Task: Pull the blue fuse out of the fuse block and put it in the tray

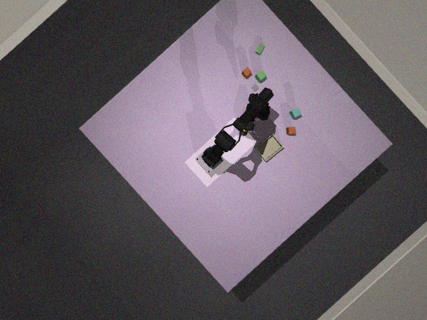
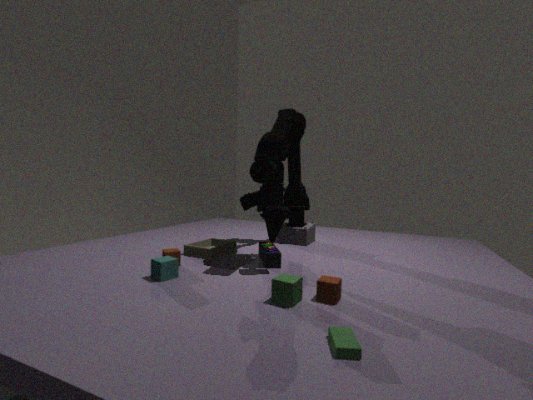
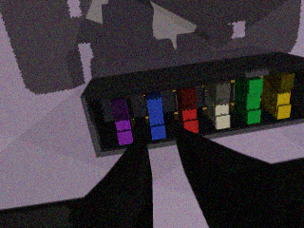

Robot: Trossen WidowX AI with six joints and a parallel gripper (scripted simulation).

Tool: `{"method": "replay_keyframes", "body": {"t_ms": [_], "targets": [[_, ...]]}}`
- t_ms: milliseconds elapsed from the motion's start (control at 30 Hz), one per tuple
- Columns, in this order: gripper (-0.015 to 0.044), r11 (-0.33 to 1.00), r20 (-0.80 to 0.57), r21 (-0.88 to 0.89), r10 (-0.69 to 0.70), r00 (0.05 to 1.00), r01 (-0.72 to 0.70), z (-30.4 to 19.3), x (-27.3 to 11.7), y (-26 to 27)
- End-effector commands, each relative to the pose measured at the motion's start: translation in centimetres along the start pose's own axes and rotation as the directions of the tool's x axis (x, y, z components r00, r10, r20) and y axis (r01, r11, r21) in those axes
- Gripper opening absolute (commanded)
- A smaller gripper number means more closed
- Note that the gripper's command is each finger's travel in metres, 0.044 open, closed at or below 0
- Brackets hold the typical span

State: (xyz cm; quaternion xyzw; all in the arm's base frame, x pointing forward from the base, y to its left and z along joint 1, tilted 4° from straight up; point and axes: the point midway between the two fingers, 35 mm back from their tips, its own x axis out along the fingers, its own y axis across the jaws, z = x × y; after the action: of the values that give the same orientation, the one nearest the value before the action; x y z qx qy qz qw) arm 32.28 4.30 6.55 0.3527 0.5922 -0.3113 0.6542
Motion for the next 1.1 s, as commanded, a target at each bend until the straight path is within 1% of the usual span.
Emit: {"method": "replay_keyframes", "body": {"t_ms": [0, 500, 1067], "targets": [[0.0074, 1.0, 0.006, 0.003, -0.004, 1.0, 0.004, 0.1, 0.4, -0.1], [0.0074, 1.0, 0.006, 0.003, -0.004, 1.0, 0.004, 0.2, 1.8, -0.1], [0.0074, 1.0, 0.006, 0.003, -0.004, 1.0, 0.004, 0.2, 2.1, -0.1]]}}
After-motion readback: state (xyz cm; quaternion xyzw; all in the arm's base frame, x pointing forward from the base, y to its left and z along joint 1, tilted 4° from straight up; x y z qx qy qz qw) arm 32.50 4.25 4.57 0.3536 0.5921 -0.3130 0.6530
